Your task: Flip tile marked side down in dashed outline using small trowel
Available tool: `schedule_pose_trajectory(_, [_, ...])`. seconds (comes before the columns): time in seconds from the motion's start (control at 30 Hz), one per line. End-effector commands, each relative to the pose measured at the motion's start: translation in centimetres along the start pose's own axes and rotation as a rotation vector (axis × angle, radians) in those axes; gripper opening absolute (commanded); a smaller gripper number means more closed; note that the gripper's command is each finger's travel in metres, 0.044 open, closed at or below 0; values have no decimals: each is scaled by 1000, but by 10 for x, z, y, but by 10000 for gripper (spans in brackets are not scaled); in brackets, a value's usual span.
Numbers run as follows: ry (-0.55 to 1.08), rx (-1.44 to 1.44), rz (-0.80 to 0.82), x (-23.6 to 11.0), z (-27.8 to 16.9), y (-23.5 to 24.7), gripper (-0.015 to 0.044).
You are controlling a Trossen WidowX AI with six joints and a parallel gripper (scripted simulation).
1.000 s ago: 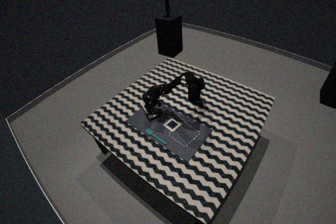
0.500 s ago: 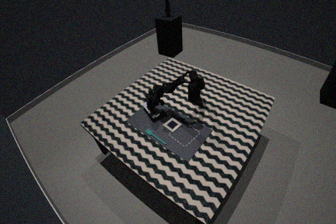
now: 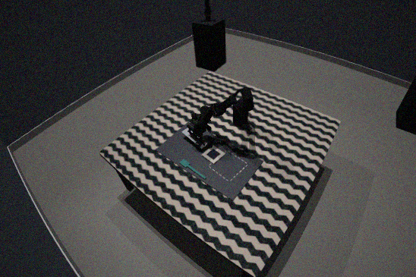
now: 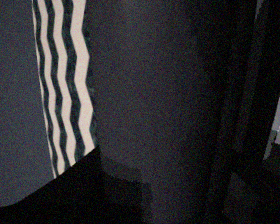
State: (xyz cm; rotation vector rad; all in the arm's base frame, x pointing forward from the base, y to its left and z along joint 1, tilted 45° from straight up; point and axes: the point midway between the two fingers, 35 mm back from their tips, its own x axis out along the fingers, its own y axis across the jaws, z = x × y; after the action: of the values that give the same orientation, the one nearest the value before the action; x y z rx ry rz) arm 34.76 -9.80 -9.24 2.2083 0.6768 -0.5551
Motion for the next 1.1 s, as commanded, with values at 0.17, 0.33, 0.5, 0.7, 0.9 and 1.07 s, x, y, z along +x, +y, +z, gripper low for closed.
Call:
schedule_pose_trajectory(0.17, [1,-22,24,-2,-2,6,0])
schedule_pose_trajectory(0.33, [1,-22,24,4,-2,0,0])
schedule_pose_trajectory(0.5, [1,-21,23,10,-2,-6,0])
schedule_pose_trajectory(0.7, [2,-21,23,16,-3,-13,0])
schedule_pose_trajectory(0.9, [3,-20,24,22,-4,-21,0])
schedule_pose_trajectory(1.07, [3,-20,24,23,-5,-23,0])
